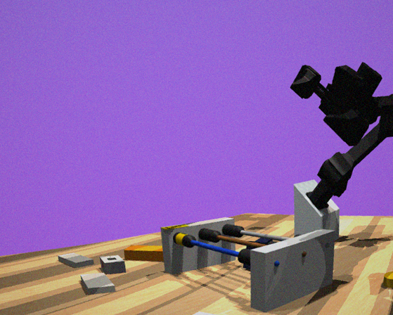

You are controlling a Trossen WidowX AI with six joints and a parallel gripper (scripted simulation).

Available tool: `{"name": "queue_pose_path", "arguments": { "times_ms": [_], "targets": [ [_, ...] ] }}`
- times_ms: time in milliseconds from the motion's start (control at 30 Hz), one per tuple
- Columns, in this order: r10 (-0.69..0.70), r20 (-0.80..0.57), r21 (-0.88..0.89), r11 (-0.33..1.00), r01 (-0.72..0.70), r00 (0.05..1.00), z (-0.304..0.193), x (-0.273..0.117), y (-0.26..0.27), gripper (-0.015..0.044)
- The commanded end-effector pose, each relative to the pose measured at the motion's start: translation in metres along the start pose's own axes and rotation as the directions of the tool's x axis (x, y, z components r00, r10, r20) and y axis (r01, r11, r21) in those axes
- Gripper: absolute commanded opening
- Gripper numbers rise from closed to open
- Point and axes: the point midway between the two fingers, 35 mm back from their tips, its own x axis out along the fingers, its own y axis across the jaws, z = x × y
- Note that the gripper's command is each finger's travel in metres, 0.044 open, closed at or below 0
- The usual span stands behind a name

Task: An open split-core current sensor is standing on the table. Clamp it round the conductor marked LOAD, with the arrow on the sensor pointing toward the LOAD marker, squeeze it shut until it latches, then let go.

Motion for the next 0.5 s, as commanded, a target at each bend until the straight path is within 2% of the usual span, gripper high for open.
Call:
{"name": "queue_pose_path", "arguments": {
  "times_ms": [0, 133, 267, 467],
  "targets": [
    [-0.004, -0.208, 0.006, 1.0, 0.006, 0.978, -0.044, 0.032, -0.022, 0.044],
    [0.017, -0.423, 0.059, 0.998, 0.01, 0.906, -0.097, 0.056, -0.049, 0.044],
    [0.068, -0.604, 0.155, 0.987, 0.034, 0.794, -0.155, 0.066, -0.079, 0.044],
    [0.208, -0.768, 0.35, 0.928, 0.126, 0.606, -0.237, 0.06, -0.118, 0.044]
  ]
}}
